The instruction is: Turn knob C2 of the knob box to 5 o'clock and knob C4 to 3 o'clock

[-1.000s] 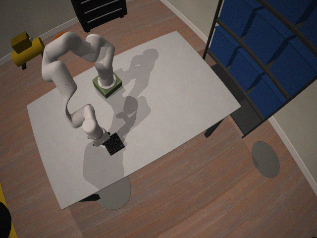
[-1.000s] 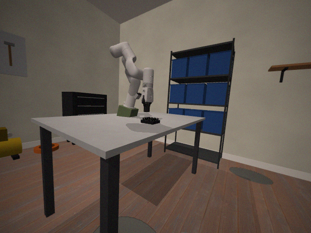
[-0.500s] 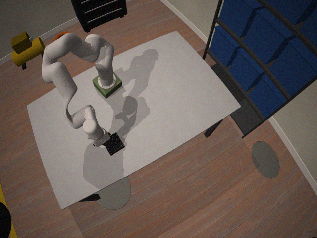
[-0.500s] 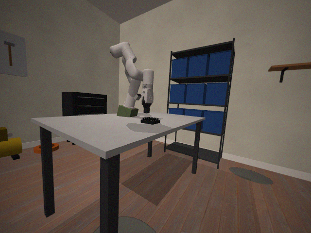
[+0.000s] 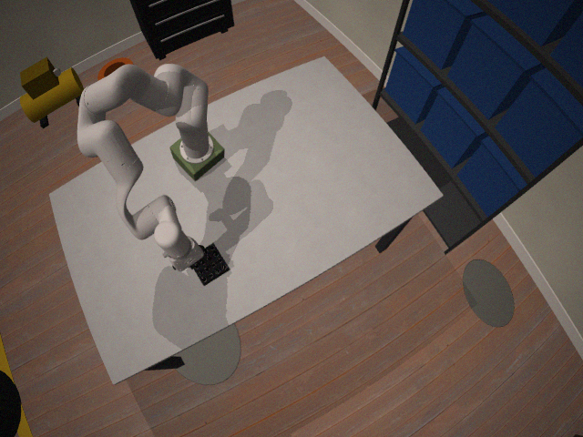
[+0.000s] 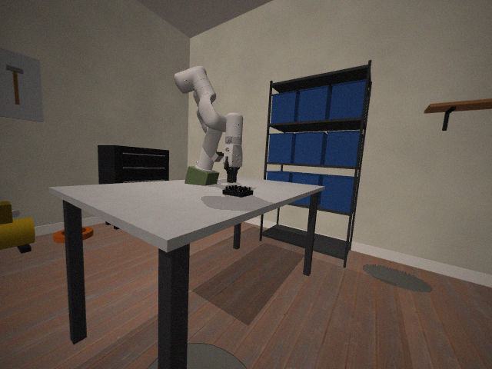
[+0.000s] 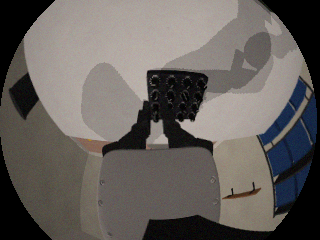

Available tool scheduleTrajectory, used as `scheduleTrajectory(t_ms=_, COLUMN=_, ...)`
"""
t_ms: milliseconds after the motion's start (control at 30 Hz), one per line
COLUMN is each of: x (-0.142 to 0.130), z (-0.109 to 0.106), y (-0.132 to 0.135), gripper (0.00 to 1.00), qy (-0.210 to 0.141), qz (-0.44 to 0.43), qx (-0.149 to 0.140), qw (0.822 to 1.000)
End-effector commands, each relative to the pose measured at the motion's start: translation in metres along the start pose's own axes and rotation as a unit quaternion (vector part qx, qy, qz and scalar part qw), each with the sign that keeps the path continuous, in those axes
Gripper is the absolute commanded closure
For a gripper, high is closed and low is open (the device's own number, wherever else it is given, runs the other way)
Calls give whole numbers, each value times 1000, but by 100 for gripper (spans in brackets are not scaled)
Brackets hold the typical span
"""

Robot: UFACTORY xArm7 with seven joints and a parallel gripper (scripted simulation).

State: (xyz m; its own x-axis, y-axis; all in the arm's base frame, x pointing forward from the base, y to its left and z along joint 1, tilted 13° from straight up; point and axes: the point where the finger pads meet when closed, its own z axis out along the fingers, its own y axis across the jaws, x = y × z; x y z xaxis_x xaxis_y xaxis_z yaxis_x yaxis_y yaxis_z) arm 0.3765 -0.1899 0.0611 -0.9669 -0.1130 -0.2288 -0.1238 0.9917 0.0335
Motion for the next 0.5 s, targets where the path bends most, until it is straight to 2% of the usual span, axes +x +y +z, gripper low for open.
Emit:
scheduleTrajectory(t_ms=0, x=-1, z=4, y=-1, gripper=81, qy=-1, qz=0, qx=1, qw=1000)
scheduleTrajectory(t_ms=467, x=-1, z=15, y=-1, gripper=81, qy=-1, qz=0, qx=1, qw=1000)
